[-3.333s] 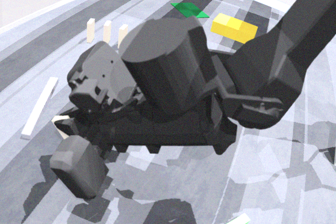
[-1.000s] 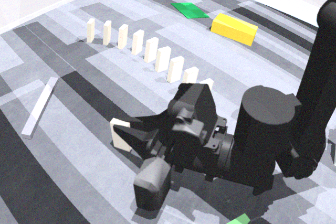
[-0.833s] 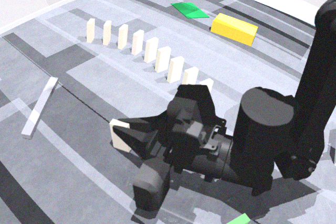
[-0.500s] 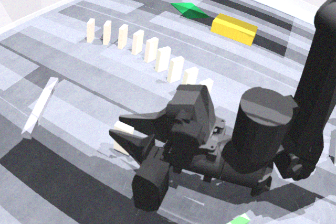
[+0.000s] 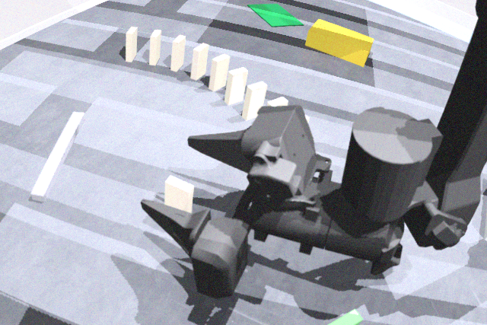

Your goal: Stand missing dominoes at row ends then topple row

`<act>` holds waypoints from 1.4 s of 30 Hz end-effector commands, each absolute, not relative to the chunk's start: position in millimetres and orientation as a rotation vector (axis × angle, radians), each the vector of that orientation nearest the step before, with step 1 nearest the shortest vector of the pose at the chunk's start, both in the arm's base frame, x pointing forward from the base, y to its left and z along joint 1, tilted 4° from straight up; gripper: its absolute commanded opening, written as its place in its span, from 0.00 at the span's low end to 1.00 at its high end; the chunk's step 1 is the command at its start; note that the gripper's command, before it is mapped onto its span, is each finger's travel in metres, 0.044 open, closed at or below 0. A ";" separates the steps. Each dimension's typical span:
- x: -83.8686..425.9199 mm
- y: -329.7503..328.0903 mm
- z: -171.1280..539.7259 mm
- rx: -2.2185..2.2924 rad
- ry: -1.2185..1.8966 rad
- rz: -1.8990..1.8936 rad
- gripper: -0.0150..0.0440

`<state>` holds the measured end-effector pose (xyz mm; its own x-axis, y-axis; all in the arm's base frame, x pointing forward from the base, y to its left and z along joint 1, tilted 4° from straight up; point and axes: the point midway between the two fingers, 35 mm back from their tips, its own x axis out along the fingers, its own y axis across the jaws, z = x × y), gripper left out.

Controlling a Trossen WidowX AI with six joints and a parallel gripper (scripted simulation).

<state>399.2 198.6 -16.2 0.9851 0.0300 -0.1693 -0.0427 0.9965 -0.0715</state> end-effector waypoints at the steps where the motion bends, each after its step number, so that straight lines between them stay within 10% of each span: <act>1: 400.1 199.4 14.7 -0.065 0.156 0.037 1.00; 30: 514.6 219.4 11.7 0.541 0.613 -0.153 1.00; 42: 470.7 206.3 39.8 1.075 1.112 -0.788 1.00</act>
<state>507.2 212.9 16.8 0.5901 0.0111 -0.8073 0.6129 0.6447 0.4568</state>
